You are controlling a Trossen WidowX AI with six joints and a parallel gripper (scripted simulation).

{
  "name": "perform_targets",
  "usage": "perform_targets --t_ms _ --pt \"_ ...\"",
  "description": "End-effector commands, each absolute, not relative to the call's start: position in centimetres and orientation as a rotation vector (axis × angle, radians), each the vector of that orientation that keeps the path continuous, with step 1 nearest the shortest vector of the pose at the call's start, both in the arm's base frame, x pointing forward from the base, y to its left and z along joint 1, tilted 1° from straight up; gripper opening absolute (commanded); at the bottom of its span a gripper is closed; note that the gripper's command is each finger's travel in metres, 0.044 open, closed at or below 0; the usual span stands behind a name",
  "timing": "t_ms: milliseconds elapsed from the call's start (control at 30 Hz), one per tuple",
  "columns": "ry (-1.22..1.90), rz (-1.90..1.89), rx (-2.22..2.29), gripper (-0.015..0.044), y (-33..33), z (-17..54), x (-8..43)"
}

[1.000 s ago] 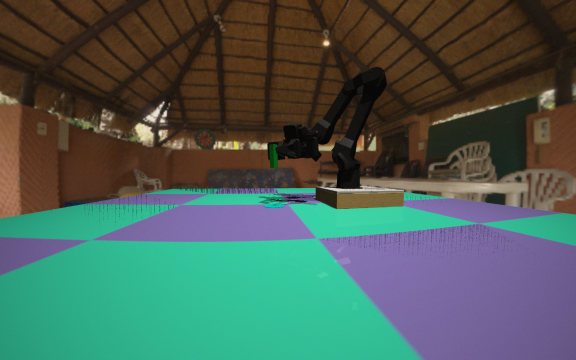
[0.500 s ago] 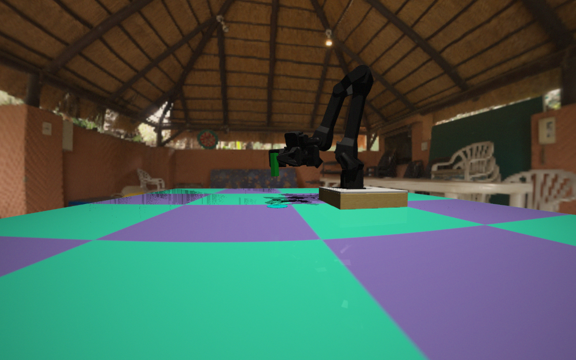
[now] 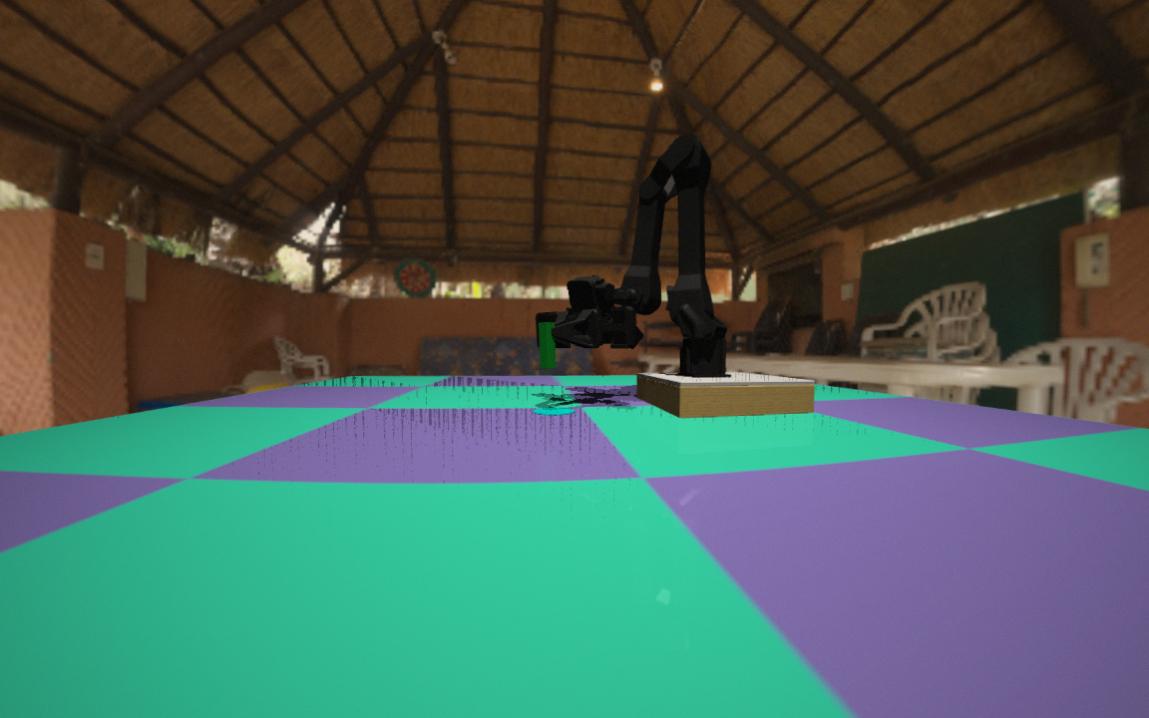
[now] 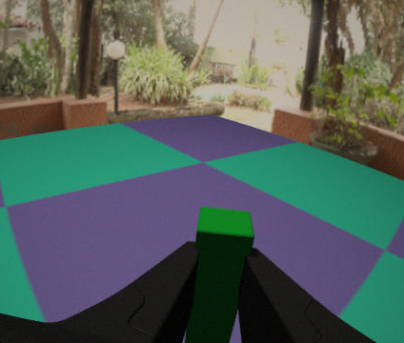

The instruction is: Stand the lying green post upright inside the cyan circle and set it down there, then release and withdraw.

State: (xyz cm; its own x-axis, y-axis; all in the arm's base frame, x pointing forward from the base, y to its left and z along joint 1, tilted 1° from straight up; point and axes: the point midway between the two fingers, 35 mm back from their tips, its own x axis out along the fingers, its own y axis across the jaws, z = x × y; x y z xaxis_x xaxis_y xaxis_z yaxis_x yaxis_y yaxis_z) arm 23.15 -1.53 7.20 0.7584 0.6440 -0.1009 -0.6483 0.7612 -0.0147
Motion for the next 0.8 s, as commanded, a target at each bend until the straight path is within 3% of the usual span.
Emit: perform_targets --t_ms 0,767 --pt "0.086 0.709 -0.051 0.0022 -1.4 6.6 23.0" --pt "0.087 0.710 -0.049 0.0022 -0.7 3.4 22.2"
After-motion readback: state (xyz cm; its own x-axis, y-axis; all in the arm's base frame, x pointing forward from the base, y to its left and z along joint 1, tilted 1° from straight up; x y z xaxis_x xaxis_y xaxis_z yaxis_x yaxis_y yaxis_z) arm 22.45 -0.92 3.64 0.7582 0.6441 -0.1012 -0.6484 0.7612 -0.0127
